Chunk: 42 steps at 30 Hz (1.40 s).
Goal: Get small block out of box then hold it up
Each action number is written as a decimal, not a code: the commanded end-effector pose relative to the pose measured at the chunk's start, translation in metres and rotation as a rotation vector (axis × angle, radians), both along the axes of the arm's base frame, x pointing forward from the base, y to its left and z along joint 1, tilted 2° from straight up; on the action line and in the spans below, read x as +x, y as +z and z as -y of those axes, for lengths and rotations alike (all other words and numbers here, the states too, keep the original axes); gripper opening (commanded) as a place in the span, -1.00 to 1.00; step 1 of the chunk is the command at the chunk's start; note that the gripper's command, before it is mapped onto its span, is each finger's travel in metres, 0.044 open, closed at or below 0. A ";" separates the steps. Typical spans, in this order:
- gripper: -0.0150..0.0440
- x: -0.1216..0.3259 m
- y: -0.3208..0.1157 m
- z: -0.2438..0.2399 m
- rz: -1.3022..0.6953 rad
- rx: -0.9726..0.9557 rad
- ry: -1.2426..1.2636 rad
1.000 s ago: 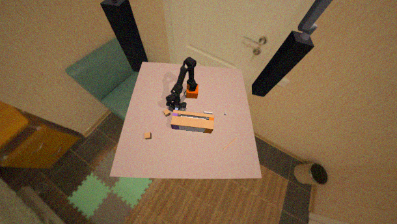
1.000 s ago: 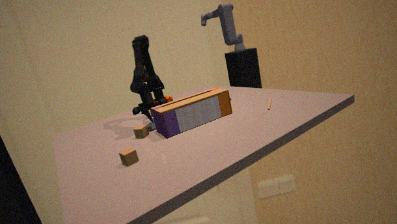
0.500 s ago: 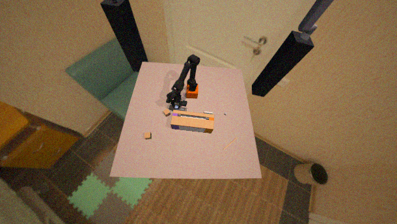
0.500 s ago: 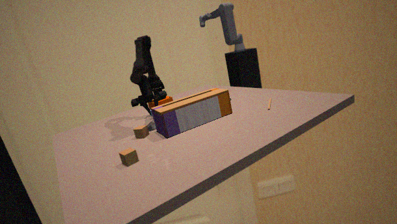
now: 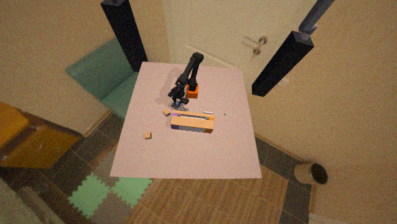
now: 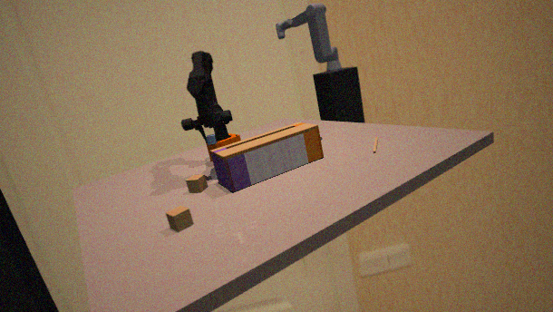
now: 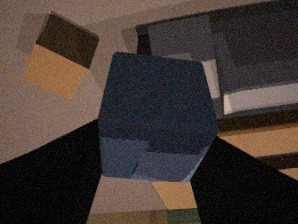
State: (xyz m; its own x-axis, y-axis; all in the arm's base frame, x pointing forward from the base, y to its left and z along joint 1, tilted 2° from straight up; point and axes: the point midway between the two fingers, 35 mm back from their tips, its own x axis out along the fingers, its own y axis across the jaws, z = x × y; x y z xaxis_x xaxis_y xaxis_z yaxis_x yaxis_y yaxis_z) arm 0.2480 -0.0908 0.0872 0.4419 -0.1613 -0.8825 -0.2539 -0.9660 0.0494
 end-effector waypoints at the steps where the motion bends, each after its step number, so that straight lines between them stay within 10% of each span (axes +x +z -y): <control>1: -0.49 -0.003 0.019 -0.003 0.038 -0.006 -0.069; 42: -0.49 -0.004 0.022 -0.004 0.043 -0.005 -0.081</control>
